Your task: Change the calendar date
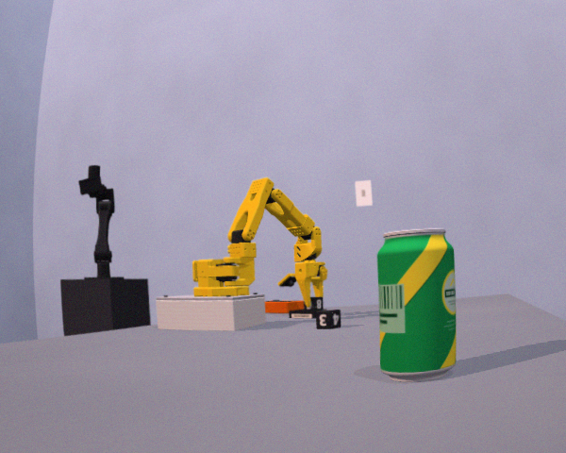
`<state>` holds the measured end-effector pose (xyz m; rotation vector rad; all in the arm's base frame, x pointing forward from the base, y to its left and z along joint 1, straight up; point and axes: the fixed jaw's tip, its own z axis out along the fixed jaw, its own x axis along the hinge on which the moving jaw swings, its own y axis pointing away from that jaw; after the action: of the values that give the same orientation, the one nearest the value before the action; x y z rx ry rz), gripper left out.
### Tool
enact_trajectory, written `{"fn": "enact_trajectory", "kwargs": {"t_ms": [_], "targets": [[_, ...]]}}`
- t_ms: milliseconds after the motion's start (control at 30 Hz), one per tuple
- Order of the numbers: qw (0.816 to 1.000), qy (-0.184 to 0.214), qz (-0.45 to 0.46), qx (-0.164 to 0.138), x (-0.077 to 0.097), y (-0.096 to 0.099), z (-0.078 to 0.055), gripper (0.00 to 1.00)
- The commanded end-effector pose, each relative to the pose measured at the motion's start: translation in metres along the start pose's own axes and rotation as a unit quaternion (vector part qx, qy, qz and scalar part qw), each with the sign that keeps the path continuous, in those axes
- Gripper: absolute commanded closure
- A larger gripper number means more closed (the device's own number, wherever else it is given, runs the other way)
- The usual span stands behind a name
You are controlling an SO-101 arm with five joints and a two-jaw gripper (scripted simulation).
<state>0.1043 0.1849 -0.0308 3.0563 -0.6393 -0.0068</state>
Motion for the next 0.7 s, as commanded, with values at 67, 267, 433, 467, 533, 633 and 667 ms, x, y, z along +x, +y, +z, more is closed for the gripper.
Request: {"fn": "enact_trajectory", "kwargs": {"t_ms": [67, 267, 433, 467, 533, 633, 667], "targets": [[1.000, 0.000, -0.008, 0.003, -0.0022, -0.0027, -0.0039, 1.00], [1.000, 0.000, -0.008, 0.003, -0.0021, -0.0029, -0.0049, 1.00], [1.000, 0.000, -0.008, 0.003, -0.0021, -0.0029, -0.0050, 1.00], [1.000, 0.000, -0.008, 0.003, -0.0021, -0.0030, -0.0052, 1.00], [1.000, 0.000, -0.008, 0.003, -0.0021, -0.0032, -0.0058, 1.00], [1.000, 0.000, -0.008, 0.003, -0.0021, -0.0036, -0.0069, 1.00], [1.000, 0.000, -0.008, 0.003, -0.0021, -0.0037, -0.0072, 1.00]]}}
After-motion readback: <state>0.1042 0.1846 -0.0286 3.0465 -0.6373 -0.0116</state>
